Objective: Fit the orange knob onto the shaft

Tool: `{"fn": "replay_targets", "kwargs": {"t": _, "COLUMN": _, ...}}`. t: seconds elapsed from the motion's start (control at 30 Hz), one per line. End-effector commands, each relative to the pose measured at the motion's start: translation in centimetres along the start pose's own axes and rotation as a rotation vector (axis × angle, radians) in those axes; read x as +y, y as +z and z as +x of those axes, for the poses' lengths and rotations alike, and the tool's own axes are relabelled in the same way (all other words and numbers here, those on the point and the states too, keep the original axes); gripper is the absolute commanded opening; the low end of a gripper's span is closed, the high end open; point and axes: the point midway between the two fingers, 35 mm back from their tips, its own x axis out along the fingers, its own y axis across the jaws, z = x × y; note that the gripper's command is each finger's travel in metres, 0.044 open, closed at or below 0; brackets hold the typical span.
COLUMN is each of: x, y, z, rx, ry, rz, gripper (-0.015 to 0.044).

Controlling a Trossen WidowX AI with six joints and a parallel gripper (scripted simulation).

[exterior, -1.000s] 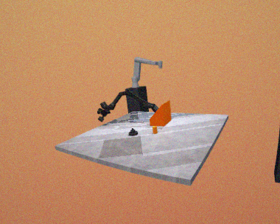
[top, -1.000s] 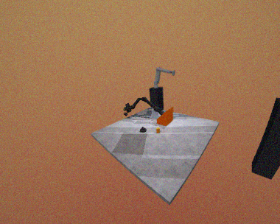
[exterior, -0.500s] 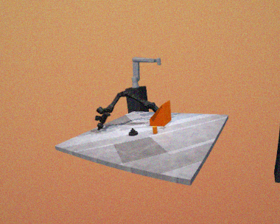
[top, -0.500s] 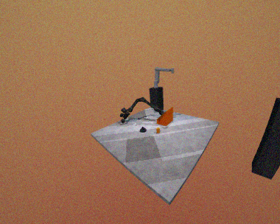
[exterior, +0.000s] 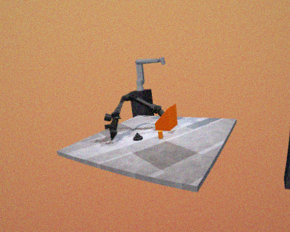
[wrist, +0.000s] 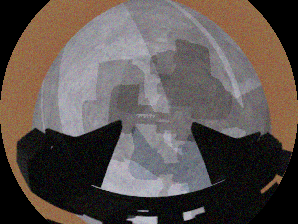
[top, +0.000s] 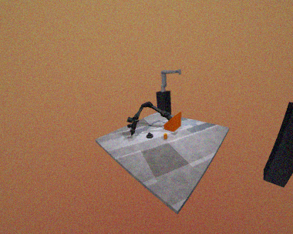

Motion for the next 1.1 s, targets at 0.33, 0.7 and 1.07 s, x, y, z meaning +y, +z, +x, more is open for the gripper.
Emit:
{"fn": "replay_targets", "kwargs": {"t": 0.33, "x": 16.1, "y": -14.6, "z": -9.5, "rx": 0.268, "ry": 0.241, "rz": -0.286, "gripper": 0.044}}
{"fn": "replay_targets", "kwargs": {"t": 0.7, "x": 18.9, "y": -28.7, "z": -20.2, "rx": 0.409, "ry": 0.235, "rz": -0.614, "gripper": 0.044}}
{"fn": "replay_targets", "kwargs": {"t": 1.07, "x": 15.8, "y": -35.3, "z": -25.2, "rx": 0.397, "ry": 0.128, "rz": -0.824, "gripper": 0.044}}
